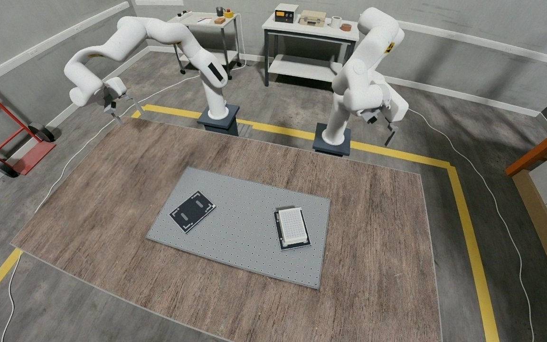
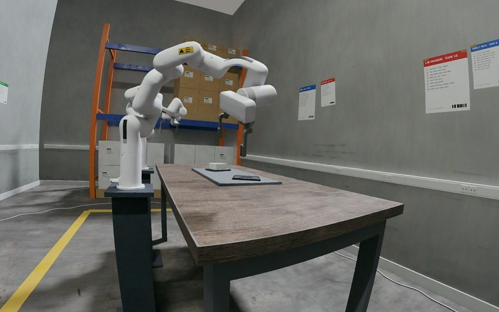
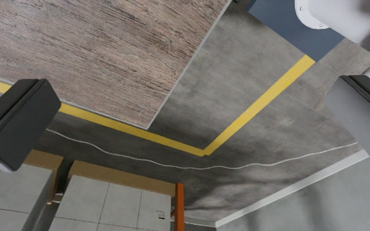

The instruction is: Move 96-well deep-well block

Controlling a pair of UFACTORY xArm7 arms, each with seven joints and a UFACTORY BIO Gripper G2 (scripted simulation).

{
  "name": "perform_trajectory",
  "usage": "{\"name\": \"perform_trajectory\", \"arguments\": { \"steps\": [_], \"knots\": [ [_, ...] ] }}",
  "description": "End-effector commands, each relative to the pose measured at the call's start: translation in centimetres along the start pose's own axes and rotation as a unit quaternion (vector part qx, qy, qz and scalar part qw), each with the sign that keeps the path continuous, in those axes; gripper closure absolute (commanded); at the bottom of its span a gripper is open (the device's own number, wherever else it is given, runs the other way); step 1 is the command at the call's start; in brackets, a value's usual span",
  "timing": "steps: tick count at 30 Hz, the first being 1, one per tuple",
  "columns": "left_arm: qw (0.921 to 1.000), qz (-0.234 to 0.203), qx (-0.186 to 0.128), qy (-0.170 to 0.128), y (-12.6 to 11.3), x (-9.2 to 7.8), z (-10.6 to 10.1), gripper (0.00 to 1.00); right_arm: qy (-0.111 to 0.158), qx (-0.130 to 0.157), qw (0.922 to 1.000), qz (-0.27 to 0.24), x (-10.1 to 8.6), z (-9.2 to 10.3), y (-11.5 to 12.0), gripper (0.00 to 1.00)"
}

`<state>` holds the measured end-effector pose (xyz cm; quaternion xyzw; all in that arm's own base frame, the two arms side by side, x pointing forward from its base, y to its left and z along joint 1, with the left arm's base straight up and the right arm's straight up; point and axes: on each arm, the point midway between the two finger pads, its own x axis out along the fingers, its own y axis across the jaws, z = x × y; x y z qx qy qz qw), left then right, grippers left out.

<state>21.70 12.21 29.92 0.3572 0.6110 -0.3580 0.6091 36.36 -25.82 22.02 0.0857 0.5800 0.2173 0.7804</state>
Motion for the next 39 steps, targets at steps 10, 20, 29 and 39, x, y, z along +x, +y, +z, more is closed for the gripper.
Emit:
{"name": "perform_trajectory", "arguments": {
  "steps": [10,20,29,39],
  "knots": [
    [1.0,0.001,0.0,-0.001,0.0,-0.1,0.0,0.0,-0.019,-0.04,0.9987,-0.025,1.8,2.6,0.5,0.63],
    [1.0,0.001,0.0,-0.001,0.0,-0.1,0.0,0.0,-0.041,-0.09,0.9937,-0.053,4.0,5.4,1.2,0.63],
    [1.0,0.001,0.0,-0.001,0.0,-0.1,0.0,0.0,-0.072,-0.142,0.9837,-0.083,6.4,8.6,2.5,0.63],
    [1.0,0.001,0.0,-0.001,0.0,-0.1,0.0,0.0,-0.095,-0.17,0.9756,-0.1,8.2,11.1,3.7,0.63]
  ]
}}
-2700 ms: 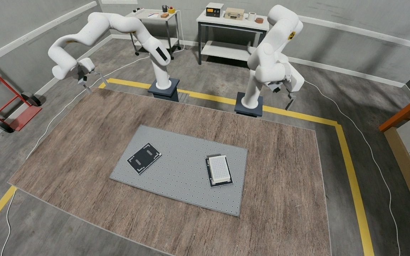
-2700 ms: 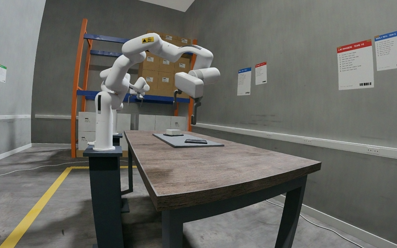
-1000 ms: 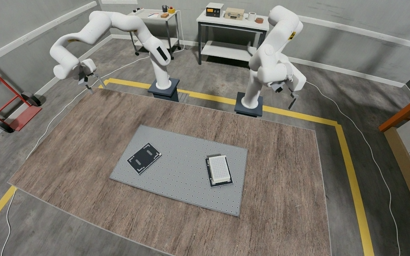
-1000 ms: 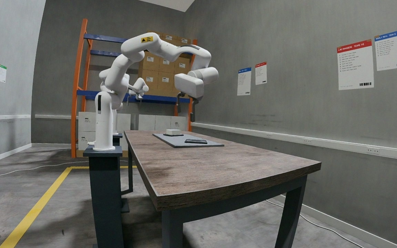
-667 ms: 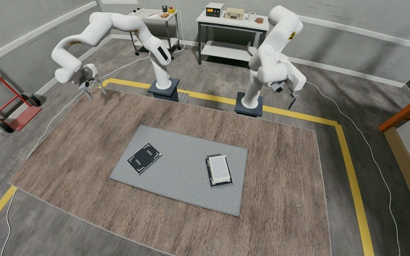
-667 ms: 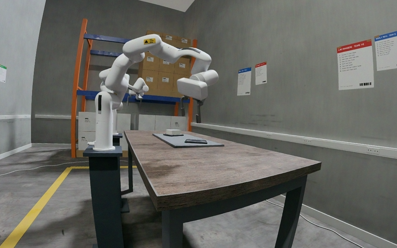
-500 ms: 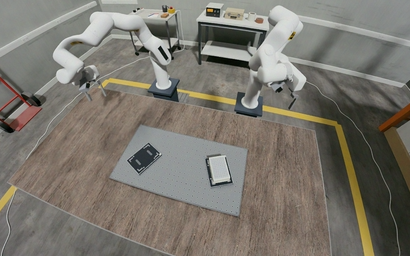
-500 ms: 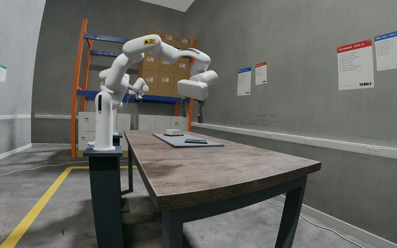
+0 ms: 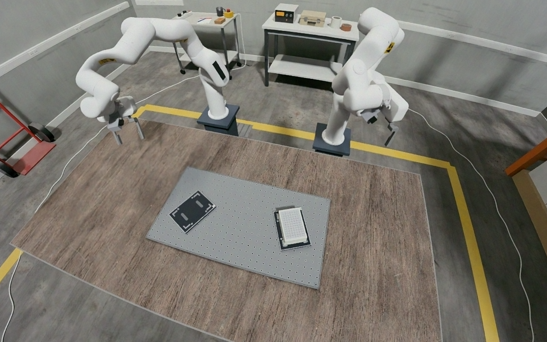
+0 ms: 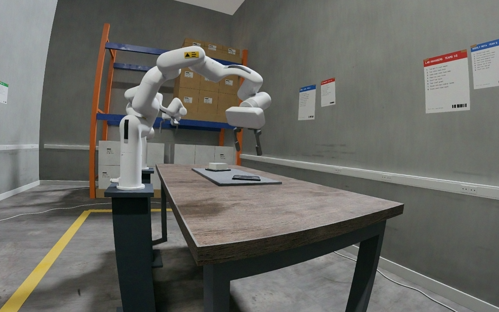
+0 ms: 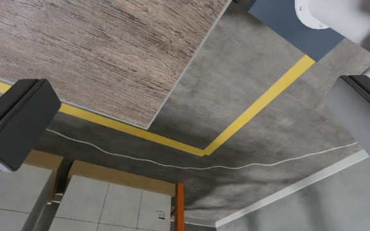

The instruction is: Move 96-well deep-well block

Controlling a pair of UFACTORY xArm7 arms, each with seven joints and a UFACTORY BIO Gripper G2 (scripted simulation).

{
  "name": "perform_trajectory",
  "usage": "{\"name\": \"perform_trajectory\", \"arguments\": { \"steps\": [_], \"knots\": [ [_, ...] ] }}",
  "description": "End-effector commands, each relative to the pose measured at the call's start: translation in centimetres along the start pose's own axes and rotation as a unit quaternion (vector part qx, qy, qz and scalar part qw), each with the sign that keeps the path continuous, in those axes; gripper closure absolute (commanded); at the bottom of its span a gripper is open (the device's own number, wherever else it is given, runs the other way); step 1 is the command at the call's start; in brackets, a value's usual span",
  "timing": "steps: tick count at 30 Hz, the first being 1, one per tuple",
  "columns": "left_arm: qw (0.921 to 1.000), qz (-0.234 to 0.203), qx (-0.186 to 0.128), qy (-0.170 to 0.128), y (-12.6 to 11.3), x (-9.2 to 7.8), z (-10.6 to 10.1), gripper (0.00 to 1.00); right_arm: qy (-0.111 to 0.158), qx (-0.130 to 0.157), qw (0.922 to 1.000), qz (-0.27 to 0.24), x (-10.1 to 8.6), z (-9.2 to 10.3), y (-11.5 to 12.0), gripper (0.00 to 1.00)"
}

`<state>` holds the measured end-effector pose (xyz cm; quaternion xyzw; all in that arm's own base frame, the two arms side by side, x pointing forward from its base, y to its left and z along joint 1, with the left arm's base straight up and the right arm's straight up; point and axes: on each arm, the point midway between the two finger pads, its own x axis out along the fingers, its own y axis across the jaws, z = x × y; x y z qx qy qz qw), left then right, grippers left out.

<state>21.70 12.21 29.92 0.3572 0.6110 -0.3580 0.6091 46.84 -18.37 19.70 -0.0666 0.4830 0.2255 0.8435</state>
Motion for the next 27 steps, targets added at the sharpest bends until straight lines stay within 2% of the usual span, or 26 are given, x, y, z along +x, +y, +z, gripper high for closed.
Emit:
{"name": "perform_trajectory", "arguments": {
  "steps": [1,5,8,12,15,17,23,25,27],
  "knots": [
    [1.0,0.001,0.0,-0.001,0.0,-0.1,0.0,0.0,-0.017,-0.02,0.9995,-0.014,0.9,1.4,0.4,0.63],
    [1.0,0.001,0.0,-0.001,0.0,-0.1,0.0,0.0,-0.017,-0.02,0.9995,-0.014,1.7,2.5,0.8,0.63],
    [1.0,0.001,0.0,-0.001,0.0,-0.1,0.0,0.0,-0.042,-0.046,0.9975,-0.032,2.5,3.6,1.3,0.63],
    [1.0,0.001,0.0,-0.001,0.0,-0.1,0.0,0.0,-0.042,-0.046,0.9975,-0.032,3.5,5.0,2.0,0.63],
    [1.0,0.001,0.0,-0.001,0.0,-0.1,0.0,0.0,-0.042,-0.046,0.9975,-0.032,3.6,5.0,2.0,0.63],
    [1.0,0.001,0.0,-0.001,0.0,-0.1,0.0,0.0,-0.065,-0.065,0.9947,-0.047,4.1,5.8,2.4,0.63],
    [1.0,0.001,0.0,-0.001,0.0,-0.1,0.0,0.0,-0.069,-0.068,0.994,-0.05,5.3,7.6,3.5,0.63],
    [1.0,0.001,0.0,-0.001,0.0,-0.1,0.0,0.0,-0.094,-0.084,0.9899,-0.064,5.7,8.4,4.0,0.63],
    [1.0,0.001,0.0,-0.001,0.0,-0.1,0.0,0.0,-0.098,-0.087,0.9892,-0.066,6.2,9.1,4.5,0.63]
  ]
}}
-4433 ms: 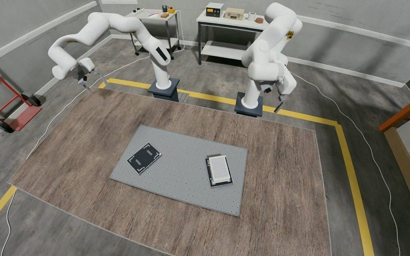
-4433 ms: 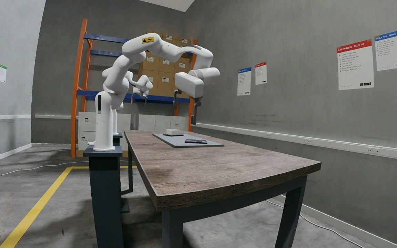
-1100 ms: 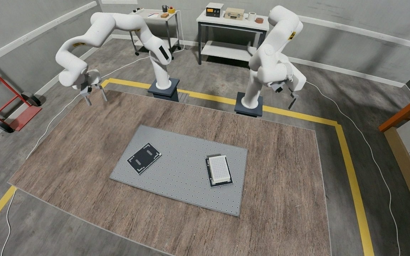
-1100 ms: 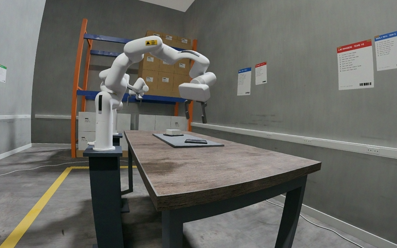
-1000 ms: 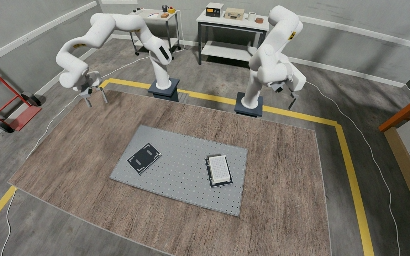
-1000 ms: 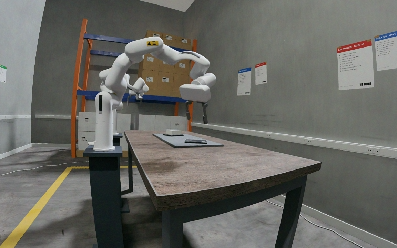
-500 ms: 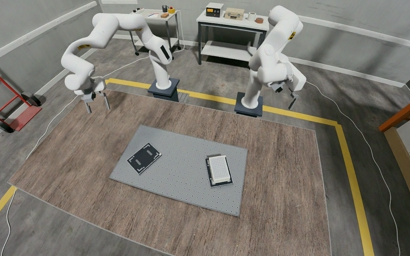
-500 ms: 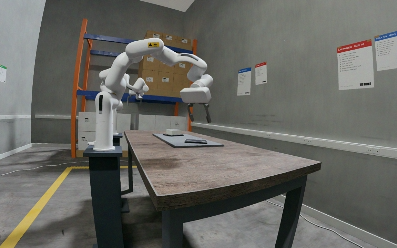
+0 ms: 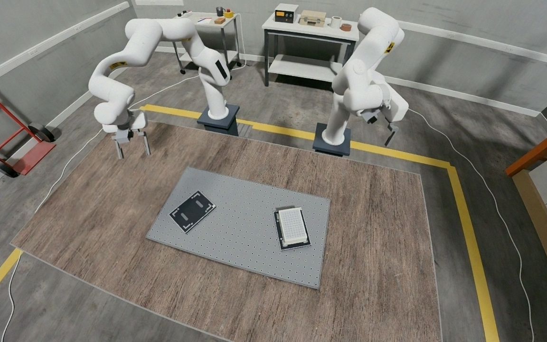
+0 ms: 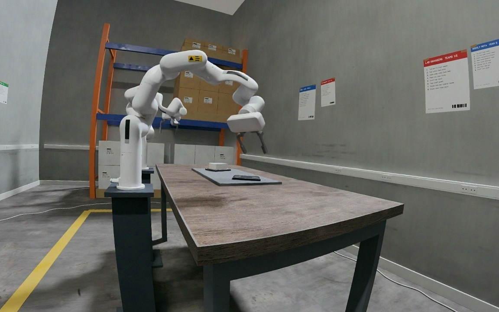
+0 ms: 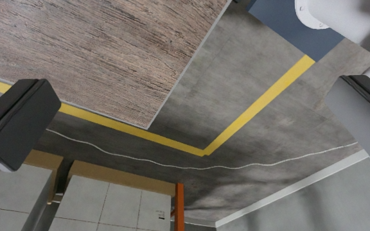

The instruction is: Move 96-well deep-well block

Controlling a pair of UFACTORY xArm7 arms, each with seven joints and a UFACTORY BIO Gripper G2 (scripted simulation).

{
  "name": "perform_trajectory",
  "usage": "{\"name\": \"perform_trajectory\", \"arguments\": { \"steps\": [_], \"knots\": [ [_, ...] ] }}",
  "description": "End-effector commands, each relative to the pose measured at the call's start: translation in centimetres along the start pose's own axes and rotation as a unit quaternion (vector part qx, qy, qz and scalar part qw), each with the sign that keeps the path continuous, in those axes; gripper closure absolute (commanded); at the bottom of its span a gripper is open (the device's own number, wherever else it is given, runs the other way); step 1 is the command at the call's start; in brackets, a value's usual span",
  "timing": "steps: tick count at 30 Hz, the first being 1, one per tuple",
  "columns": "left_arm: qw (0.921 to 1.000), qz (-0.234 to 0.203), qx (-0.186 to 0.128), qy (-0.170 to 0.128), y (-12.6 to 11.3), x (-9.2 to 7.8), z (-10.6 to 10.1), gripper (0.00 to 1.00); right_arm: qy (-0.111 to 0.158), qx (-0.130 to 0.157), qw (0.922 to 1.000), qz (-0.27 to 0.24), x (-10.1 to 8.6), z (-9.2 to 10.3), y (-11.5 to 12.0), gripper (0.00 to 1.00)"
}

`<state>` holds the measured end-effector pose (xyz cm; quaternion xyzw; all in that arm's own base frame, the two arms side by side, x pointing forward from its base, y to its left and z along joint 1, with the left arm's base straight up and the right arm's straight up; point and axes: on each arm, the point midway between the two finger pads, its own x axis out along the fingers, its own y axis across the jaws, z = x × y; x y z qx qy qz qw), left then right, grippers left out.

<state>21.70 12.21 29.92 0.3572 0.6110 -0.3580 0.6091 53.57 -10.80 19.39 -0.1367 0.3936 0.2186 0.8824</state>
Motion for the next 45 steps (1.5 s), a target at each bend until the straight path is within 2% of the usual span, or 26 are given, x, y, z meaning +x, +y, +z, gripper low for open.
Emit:
{"name": "perform_trajectory", "arguments": {
  "steps": [1,5,7,8,13,15,20,22,24,30,32,37,39,41,45],
  "knots": [
    [1.0,0.001,0.0,-0.001,0.0,-0.1,0.0,0.0,-0.02,-0.013,0.9996,-0.013,1.1,1.8,0.8,0.63],
    [1.0,0.001,0.0,-0.001,0.0,-0.1,0.0,0.0,-0.02,-0.013,0.9996,-0.013,1.6,2.5,1.3,0.63],
    [1.0,0.001,0.0,-0.001,0.0,-0.1,0.0,0.0,-0.046,-0.027,0.9982,-0.028,2.0,3.3,1.8,0.63],
    [1.0,0.001,0.0,-0.001,0.0,-0.1,0.0,0.0,-0.05,-0.029,0.9979,-0.03,2.3,3.7,2.0,0.63],
    [1.0,0.001,0.0,-0.001,0.0,-0.1,0.0,0.0,-0.05,-0.029,0.9979,-0.03,3.2,5.1,3.0,0.63],
    [1.0,0.001,0.0,-0.001,0.0,-0.1,0.0,0.0,-0.077,-0.039,0.9952,-0.045,3.6,5.8,3.6,0.63],
    [1.0,0.001,0.0,-0.001,0.0,-0.1,0.0,0.0,-0.08,-0.04,0.9949,-0.046,4.6,7.6,5.0,0.63],
    [1.0,0.001,0.0,-0.001,0.0,-0.1,0.0,0.0,-0.08,-0.04,0.9949,-0.046,4.6,7.6,5.0,0.63],
    [1.0,0.001,0.0,-0.001,0.0,-0.1,0.0,0.0,-0.109,-0.048,0.991,-0.061,5.0,8.3,5.6,0.63],
    [1.0,0.001,0.0,-0.001,0.0,-0.1,0.0,0.0,-0.111,-0.048,0.9907,-0.062,5.8,10.0,7.1,0.63],
    [1.0,0.001,0.0,-0.001,0.0,-0.1,0.0,0.0,-0.14,-0.052,0.9857,-0.077,6.1,10.7,7.8,0.63],
    [1.0,0.001,0.0,-0.001,0.0,-0.1,0.0,0.0,-0.142,-0.053,0.9854,-0.077,6.8,12.4,9.5,0.63],
    [1.0,0.001,0.0,-0.001,0.0,-0.1,0.0,0.0,-0.142,-0.053,0.9854,-0.077,6.8,12.4,9.5,0.63],
    [1.0,0.001,0.0,-0.001,0.0,-0.1,0.0,0.0,-0.171,-0.053,0.9795,-0.092,7.1,13.1,10.2,0.63],
    [1.0,0.001,0.0,-0.001,0.0,-0.1,0.0,0.0,-0.172,-0.053,0.9793,-0.092,7.5,14.4,11.6,0.63]
  ]
}}
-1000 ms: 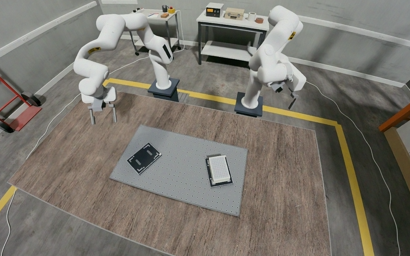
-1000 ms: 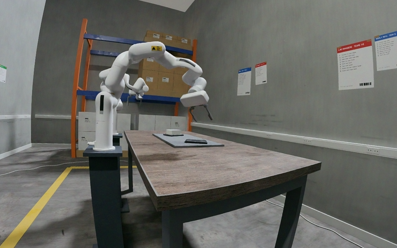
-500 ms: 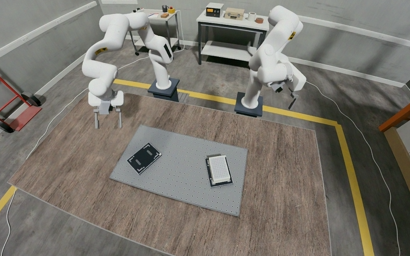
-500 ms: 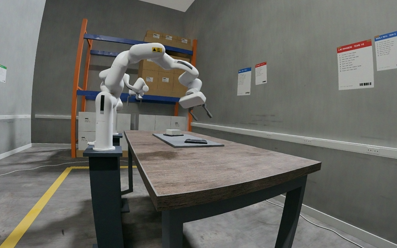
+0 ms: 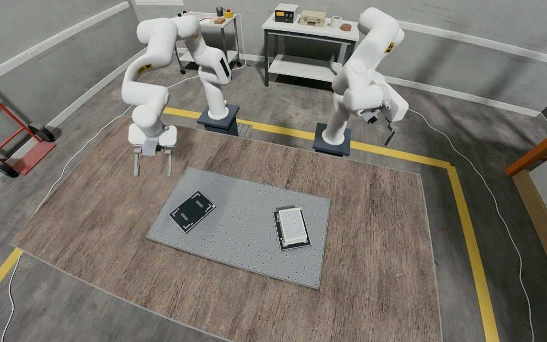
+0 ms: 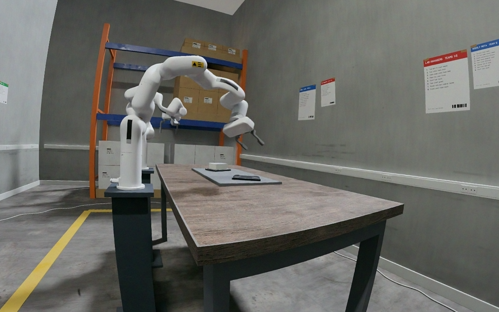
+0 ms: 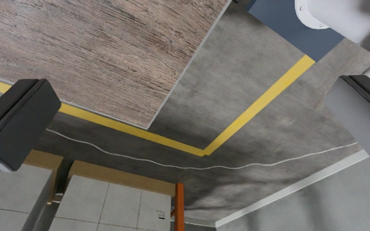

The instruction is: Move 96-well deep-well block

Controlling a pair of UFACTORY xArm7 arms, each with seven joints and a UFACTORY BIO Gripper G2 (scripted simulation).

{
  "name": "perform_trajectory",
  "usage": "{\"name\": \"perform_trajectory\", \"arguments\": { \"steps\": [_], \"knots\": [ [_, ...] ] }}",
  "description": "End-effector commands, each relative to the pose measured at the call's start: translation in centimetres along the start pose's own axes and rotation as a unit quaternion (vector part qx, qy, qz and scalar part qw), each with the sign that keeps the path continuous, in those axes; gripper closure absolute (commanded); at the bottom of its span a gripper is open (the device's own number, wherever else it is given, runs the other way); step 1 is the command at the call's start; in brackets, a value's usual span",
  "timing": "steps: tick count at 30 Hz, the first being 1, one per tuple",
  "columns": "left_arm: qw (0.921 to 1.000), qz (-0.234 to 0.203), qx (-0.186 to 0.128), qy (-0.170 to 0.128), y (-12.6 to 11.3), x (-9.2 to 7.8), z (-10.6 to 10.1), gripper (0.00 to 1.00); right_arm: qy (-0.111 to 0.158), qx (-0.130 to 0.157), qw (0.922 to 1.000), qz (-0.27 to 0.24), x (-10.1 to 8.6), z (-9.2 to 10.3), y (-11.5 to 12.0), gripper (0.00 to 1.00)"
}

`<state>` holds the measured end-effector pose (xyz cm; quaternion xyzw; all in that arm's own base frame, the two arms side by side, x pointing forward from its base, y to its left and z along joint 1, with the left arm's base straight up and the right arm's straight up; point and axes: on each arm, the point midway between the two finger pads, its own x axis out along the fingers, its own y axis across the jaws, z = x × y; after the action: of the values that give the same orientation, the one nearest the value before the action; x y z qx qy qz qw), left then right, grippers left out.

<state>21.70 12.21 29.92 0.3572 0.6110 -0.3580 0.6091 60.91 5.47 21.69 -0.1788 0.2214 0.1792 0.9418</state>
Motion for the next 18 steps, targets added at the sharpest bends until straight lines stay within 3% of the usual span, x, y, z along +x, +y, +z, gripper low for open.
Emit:
{"name": "perform_trajectory", "arguments": {
  "steps": [1,2,4,11,13,18],
  "knots": [
    [1.0,0.001,0.0,-0.001,0.0,-0.1,0.0,0.0,-0.012,-0.002,0.9999,-0.005,0.7,1.7,1.5,0.63],
    [1.0,0.001,0.0,-0.001,0.0,-0.1,0.0,0.0,-0.012,-0.002,0.9999,-0.005,0.7,1.7,1.5,0.63],
    [1.0,0.001,0.0,-0.001,0.0,-0.1,0.0,0.0,-0.041,0.001,0.999,-0.021,1.0,2.3,2.3,0.63],
    [1.0,0.001,0.0,-0.001,0.0,-0.1,0.0,0.0,-0.041,0.001,0.9989,-0.021,1.5,3.8,4.0,0.63],
    [1.0,0.001,0.0,-0.001,0.0,-0.1,0.0,0.0,-0.069,0.007,0.9969,-0.037,1.7,4.5,4.8,0.63],
    [1.0,0.001,0.0,-0.001,0.0,-0.1,0.0,0.0,-0.069,0.007,0.9969,-0.037,2.1,5.9,6.6,0.63]
  ]
}}
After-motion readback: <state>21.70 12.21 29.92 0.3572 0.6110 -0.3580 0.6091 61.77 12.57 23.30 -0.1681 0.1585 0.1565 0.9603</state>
